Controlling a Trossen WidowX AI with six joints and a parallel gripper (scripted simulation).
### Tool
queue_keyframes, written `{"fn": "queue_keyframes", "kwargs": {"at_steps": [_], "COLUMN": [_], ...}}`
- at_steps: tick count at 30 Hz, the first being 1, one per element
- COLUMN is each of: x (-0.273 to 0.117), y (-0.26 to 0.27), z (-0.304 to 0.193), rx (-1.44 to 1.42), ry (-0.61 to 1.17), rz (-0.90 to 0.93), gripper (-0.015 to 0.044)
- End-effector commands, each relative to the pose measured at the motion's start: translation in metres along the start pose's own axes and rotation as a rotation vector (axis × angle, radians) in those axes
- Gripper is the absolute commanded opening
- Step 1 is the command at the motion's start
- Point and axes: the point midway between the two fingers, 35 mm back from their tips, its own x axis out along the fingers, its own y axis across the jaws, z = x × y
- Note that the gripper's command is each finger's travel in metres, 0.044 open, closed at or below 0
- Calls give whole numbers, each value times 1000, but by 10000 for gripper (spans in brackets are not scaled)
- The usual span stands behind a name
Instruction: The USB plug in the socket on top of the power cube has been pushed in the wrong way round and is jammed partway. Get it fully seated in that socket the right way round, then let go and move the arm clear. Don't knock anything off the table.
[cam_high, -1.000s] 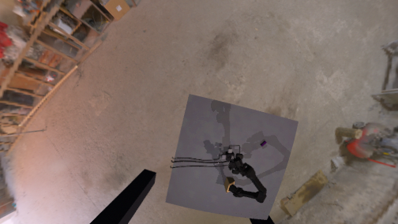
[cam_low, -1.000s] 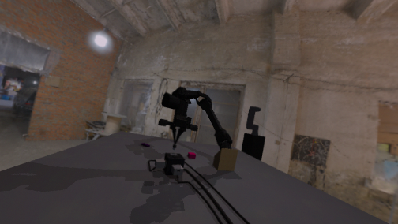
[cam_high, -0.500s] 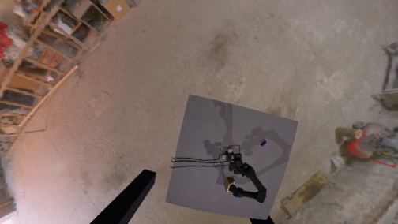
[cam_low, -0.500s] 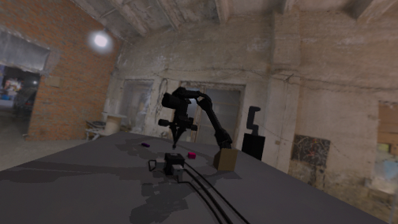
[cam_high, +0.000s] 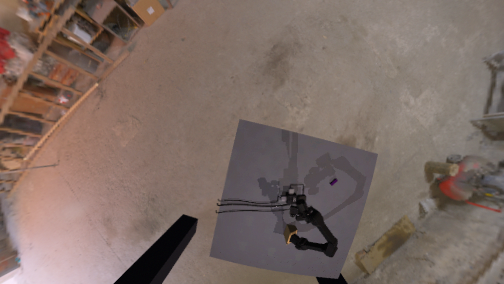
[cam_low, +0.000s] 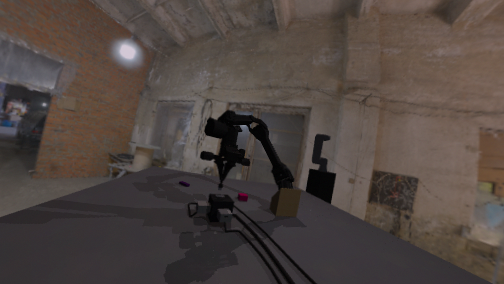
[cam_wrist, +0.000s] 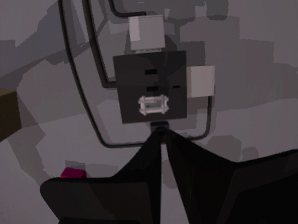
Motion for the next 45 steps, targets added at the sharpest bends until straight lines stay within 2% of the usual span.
{"fn": "queue_keyframes", "kwargs": {"at_steps": [1,45], "x": [1,6], "y": [0,1], "z": [1,3], "rx": [-3,-4], "ry": [-7,-40], "rz": [1,2], "gripper": [0,0]}}
